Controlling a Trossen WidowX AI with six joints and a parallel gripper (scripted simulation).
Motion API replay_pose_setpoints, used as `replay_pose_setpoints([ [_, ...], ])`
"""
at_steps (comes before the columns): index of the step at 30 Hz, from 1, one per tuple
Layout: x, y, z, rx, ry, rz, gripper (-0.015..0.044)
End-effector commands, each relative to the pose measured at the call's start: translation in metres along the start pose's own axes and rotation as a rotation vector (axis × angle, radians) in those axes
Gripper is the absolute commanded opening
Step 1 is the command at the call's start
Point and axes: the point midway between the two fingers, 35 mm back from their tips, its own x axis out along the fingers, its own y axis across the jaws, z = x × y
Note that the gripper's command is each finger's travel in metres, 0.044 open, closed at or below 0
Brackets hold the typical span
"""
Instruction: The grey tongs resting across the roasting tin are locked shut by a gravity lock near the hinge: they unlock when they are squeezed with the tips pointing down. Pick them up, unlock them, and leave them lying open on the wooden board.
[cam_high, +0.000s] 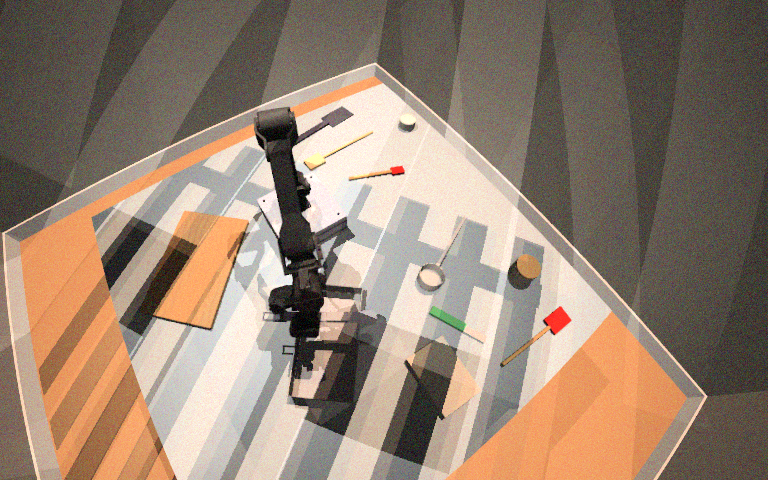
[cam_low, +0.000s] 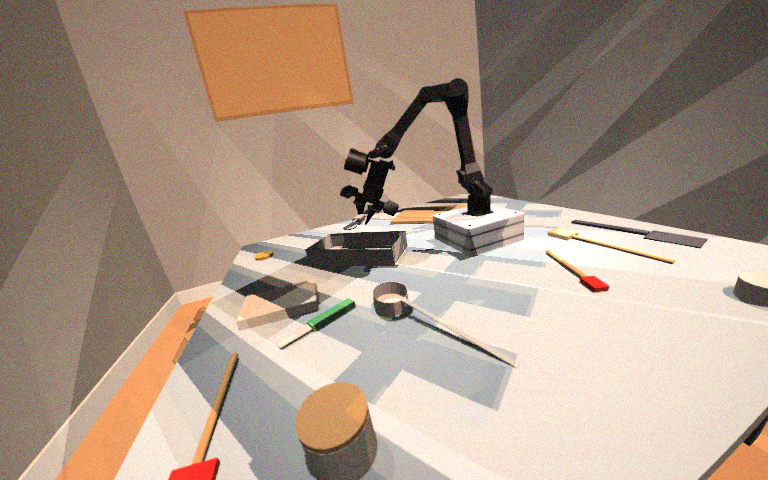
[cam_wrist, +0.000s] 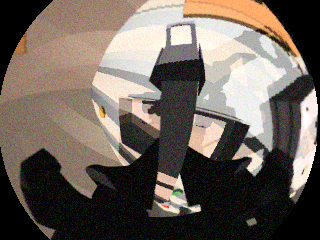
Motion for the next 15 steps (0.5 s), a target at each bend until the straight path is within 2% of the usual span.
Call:
replay_pose_setpoints([
  [1,-0.0023,0.0027,-0.0012,0.002,0.007,-0.002,-0.015],
  [15,0.0011,-0.0009,-0.0034,0.103,-0.006,-0.199,-0.015],
])
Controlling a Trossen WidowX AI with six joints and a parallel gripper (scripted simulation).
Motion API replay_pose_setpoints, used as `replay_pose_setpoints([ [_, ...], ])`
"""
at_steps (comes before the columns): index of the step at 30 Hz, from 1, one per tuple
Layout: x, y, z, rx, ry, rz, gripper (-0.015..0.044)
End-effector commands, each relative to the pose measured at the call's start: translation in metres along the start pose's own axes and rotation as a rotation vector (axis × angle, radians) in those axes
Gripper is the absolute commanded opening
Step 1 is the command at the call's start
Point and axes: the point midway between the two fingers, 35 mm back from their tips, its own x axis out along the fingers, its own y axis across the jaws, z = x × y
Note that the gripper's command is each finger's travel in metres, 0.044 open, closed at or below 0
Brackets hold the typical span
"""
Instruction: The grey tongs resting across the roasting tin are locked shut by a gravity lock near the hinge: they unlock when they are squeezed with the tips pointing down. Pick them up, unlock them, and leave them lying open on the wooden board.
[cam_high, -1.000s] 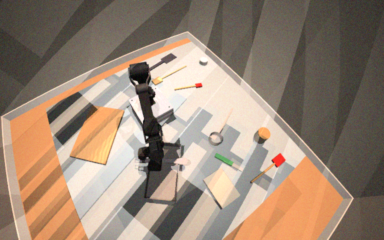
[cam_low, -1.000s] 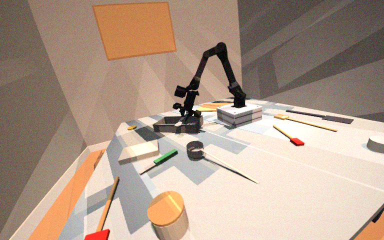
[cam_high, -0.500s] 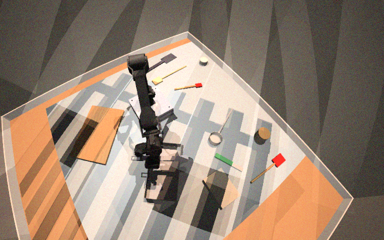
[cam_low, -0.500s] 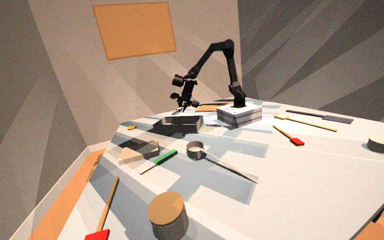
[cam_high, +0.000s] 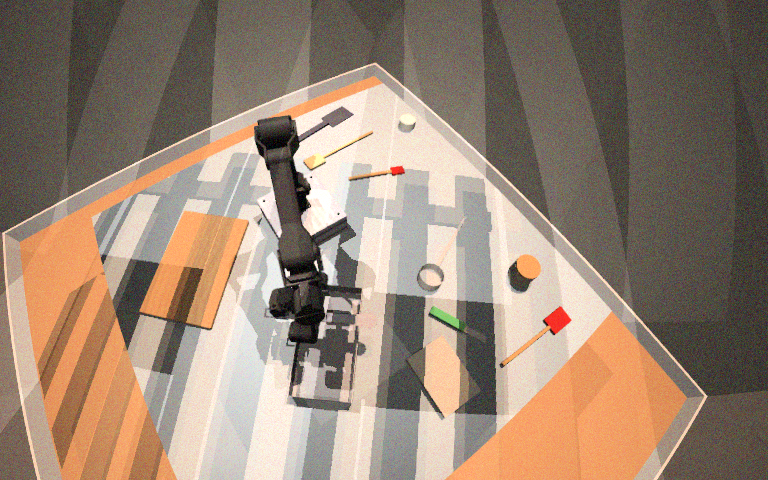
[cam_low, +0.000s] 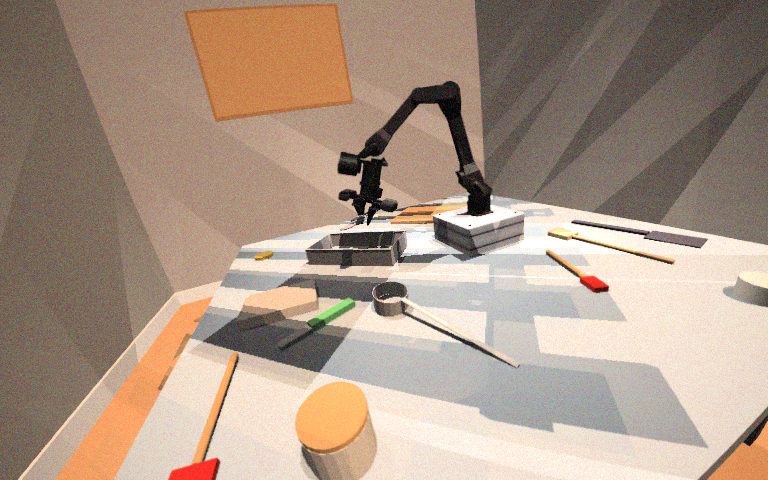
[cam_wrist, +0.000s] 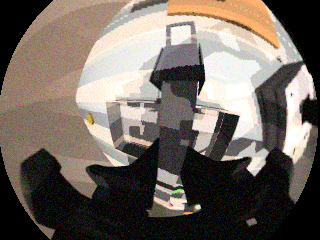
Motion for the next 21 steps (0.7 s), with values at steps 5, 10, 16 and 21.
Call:
replay_pose_setpoints([
  [5,-0.0012,0.0001,-0.0025,0.072,-0.007,-0.119,-0.015],
  [10,-0.0023,-0.0021,-0.0028,0.115,-0.02,-0.196,-0.015],
  [16,-0.0049,-0.0051,-0.003,0.169,-0.039,-0.288,-0.015],
  [21,-0.0058,-0.0059,-0.0031,0.183,-0.045,-0.31,-0.015],
])
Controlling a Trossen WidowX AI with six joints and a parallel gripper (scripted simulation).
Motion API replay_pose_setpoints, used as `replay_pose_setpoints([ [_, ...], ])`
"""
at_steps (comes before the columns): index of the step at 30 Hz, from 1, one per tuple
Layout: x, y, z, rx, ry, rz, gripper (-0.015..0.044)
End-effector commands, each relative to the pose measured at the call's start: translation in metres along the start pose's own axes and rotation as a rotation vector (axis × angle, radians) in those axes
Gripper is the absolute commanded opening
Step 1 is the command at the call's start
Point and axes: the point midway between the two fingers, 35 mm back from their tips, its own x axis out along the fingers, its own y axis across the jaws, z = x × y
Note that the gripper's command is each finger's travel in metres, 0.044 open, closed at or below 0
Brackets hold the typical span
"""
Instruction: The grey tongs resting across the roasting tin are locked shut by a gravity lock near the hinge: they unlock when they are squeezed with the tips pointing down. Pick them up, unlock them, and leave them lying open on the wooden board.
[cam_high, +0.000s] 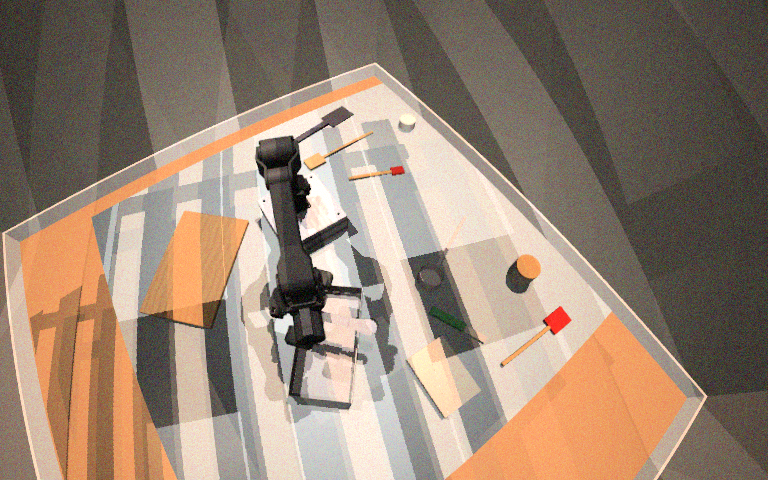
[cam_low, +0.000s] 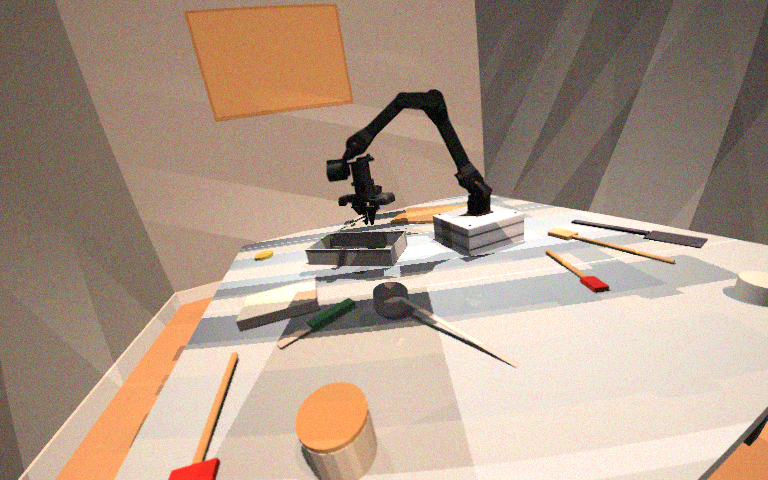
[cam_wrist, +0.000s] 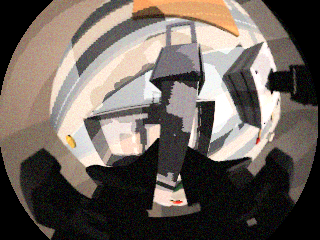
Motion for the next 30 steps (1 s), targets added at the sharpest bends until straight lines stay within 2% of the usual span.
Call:
replay_pose_setpoints([
  [1,-0.002,0.001,-0.002,0.014,0.003,-0.017,-0.015],
  [10,-0.001,0.004,0.007,-0.024,-0.004,-0.015,-0.015],
  [30,-0.016,0.044,0.104,-0.419,-0.009,-0.014,-0.015],
])
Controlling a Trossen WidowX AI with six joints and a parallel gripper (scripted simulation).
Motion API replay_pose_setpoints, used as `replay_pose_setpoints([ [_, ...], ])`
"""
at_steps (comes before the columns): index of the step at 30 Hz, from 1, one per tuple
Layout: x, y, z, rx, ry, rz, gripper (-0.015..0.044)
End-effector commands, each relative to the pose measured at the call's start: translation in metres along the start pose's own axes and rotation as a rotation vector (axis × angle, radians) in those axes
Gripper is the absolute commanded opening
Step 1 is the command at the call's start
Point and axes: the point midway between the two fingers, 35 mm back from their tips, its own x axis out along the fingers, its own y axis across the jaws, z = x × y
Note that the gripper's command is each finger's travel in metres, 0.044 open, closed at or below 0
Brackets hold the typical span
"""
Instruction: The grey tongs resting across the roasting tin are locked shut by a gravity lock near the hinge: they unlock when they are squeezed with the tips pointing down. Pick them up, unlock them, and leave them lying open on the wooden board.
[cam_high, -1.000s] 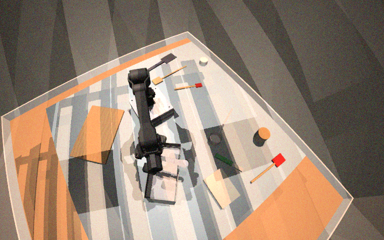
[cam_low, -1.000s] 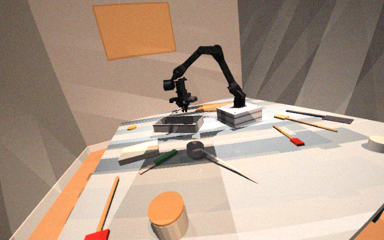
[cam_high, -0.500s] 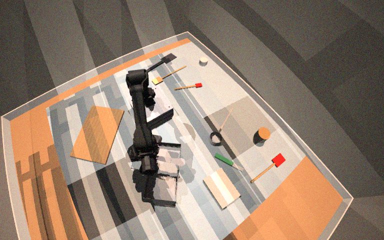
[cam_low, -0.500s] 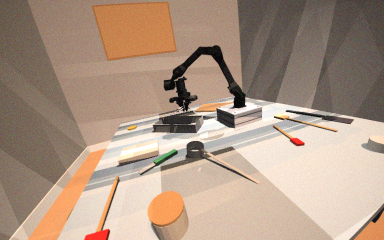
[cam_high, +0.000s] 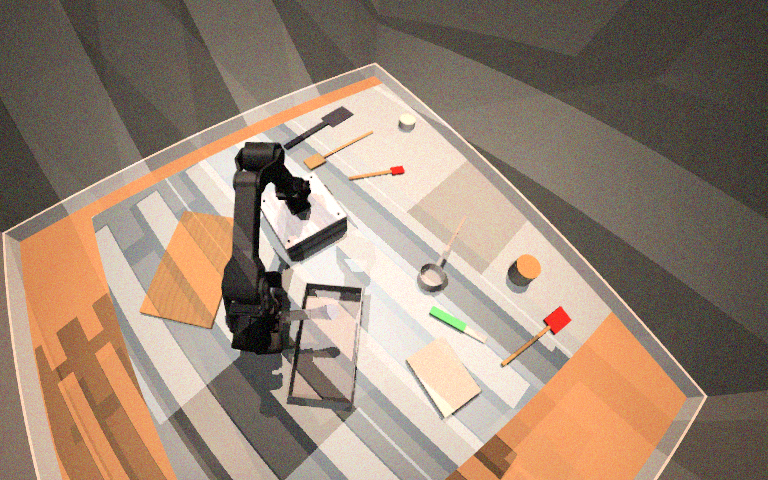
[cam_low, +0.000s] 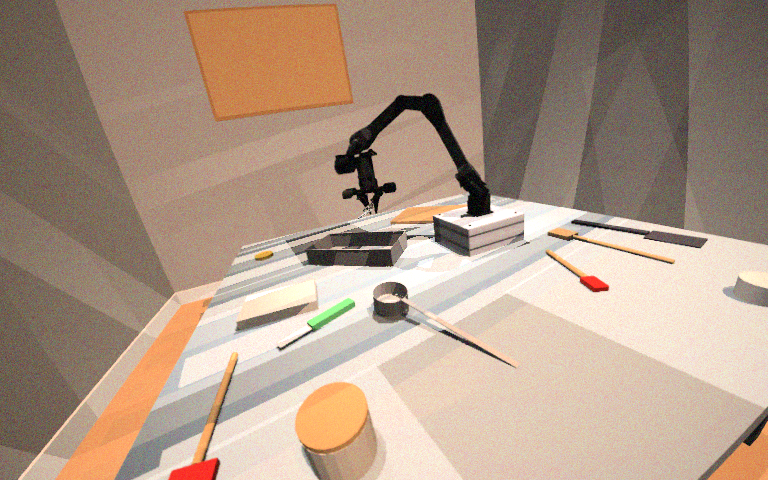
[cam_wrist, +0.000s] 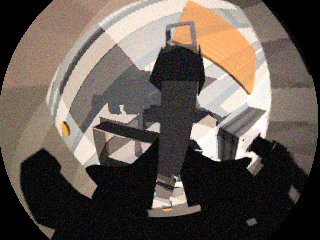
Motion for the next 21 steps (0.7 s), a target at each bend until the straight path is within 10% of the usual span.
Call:
replay_pose_setpoints([
  [1,-0.005,0.0,0.022,-0.085,0.0,0.006,-0.015],
  [21,-0.019,-0.026,0.121,-0.465,-0.005,0.003,-0.015],
])
